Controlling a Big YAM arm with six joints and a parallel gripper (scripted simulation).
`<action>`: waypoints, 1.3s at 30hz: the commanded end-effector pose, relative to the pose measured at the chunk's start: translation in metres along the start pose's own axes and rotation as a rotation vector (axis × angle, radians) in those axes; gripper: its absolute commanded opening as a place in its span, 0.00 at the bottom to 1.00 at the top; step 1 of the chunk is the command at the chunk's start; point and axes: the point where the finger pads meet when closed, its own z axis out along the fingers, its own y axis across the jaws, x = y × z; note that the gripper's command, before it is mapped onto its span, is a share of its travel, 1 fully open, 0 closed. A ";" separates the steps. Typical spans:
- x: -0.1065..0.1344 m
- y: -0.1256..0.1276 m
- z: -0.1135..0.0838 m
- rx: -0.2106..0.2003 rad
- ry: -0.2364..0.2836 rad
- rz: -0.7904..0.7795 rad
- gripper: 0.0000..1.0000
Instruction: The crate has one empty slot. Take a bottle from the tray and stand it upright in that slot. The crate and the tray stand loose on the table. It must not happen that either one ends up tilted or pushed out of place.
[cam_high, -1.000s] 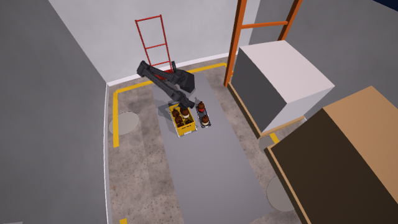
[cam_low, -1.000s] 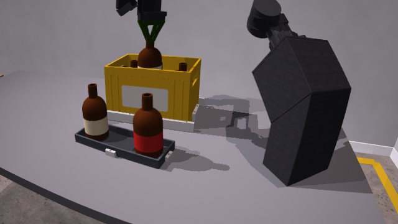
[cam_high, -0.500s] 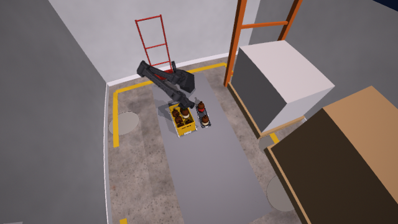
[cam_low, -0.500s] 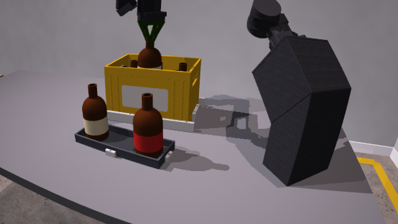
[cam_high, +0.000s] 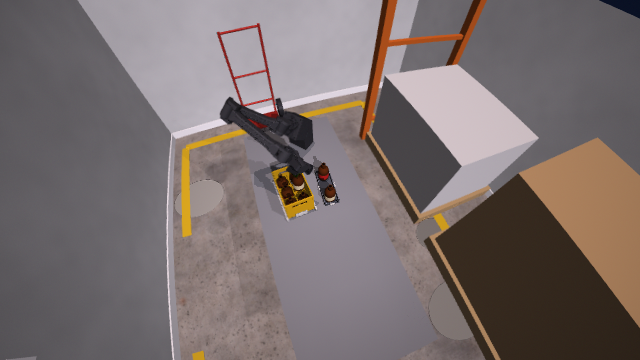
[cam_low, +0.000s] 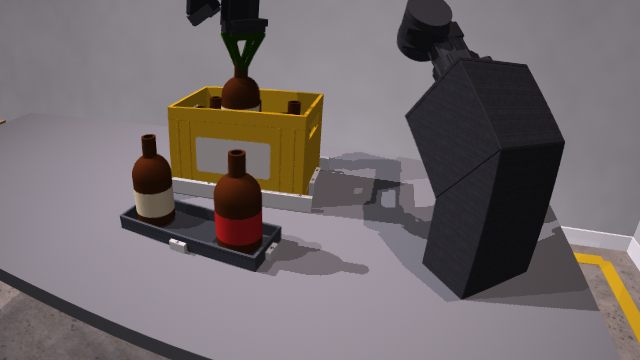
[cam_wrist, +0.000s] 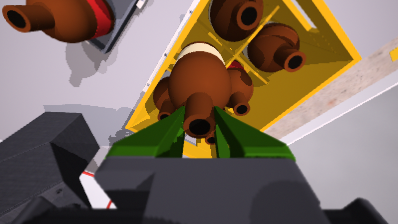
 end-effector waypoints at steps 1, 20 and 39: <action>-0.006 -0.003 -0.001 0.004 -0.015 0.005 0.00; -0.004 -0.002 0.002 0.002 -0.007 0.001 0.00; -0.004 -0.002 0.012 0.003 -0.014 0.001 0.00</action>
